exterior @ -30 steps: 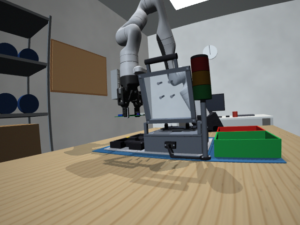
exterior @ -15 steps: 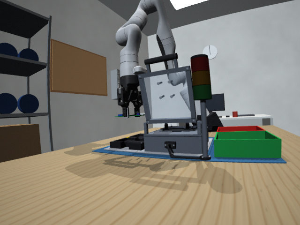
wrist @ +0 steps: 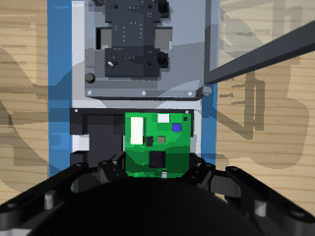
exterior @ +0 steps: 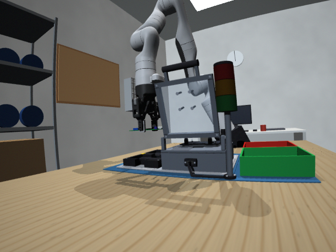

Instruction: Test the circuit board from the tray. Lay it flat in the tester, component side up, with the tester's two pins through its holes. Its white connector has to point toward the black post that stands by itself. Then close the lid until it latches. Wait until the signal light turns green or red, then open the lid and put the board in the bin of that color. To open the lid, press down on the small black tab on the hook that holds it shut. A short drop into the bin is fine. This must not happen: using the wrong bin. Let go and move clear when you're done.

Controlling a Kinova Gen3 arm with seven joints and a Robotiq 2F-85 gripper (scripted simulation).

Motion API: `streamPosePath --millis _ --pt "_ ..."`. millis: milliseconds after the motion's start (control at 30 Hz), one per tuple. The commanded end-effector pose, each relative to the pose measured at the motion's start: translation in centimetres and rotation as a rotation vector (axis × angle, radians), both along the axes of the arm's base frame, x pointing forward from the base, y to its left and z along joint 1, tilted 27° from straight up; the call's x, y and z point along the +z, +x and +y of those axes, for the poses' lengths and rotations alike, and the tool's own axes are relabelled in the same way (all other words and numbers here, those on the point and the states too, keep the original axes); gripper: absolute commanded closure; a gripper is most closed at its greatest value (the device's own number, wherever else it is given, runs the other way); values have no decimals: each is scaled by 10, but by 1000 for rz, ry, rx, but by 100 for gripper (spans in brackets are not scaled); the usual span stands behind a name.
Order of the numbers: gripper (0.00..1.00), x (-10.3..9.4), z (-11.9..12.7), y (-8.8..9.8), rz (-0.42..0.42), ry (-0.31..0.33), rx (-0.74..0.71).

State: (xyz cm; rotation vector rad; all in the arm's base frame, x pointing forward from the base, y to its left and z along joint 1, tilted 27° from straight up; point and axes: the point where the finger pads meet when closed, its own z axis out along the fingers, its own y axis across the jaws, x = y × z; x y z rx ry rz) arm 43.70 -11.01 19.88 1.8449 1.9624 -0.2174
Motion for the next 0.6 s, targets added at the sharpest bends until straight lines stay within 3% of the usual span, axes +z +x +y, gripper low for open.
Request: streamPosePath --millis 0,567 --pt "23 -1 4 0 0 0 4" --pt "23 -12 31 -9 0 0 4"
